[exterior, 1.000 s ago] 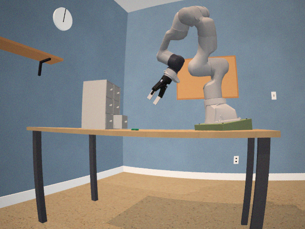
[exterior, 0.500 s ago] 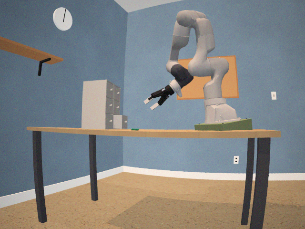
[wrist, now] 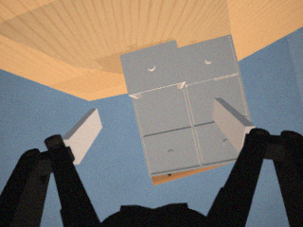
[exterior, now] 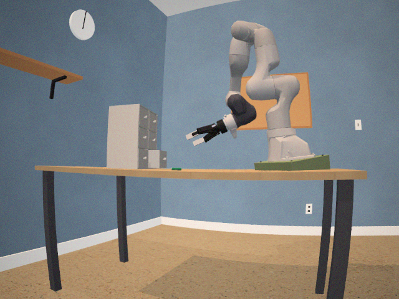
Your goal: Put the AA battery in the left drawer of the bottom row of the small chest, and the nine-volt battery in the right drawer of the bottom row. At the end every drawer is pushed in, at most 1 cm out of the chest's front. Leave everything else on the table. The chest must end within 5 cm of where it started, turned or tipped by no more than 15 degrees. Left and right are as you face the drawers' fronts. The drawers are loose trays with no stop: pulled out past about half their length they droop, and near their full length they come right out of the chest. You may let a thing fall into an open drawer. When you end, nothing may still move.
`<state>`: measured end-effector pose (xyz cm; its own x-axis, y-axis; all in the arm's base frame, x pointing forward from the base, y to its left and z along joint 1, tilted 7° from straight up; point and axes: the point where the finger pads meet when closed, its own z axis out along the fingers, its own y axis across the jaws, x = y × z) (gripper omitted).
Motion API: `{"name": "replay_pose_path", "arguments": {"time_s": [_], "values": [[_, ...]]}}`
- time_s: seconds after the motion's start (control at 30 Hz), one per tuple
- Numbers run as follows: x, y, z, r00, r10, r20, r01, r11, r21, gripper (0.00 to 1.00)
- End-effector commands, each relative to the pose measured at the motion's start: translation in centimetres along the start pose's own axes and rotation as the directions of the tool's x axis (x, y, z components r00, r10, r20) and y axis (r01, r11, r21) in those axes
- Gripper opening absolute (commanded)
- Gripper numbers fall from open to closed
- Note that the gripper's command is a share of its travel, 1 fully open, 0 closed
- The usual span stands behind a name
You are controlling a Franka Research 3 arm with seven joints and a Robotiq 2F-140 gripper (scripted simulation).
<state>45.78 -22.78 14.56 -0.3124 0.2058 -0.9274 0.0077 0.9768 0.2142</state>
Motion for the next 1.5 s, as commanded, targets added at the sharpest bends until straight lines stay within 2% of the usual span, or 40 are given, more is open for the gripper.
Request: {"name": "replay_pose_path", "arguments": {"time_s": [0.0, 0.47, 0.5, 1.2, 1.47], "values": [[-0.65, 0.03, 0.41, 0.987, -0.151, 0.046, 0.151, 0.989, -0.001, 1.0], [-0.56, 0.0, 0.66, 0.986, -0.151, 0.071, 0.151, 0.988, 0.0, 1.0], [-0.56, 0.0, 0.66, 0.986, -0.151, 0.071, 0.151, 0.988, 0.0, 0.0], [-0.55, -0.01, 0.68, 0.986, -0.151, 0.071, 0.151, 0.988, 0.0, 0.0], [-0.14, -0.07, 1.34, 0.986, -0.151, 0.071, 0.151, 0.988, 0.0, 0.0]]}}
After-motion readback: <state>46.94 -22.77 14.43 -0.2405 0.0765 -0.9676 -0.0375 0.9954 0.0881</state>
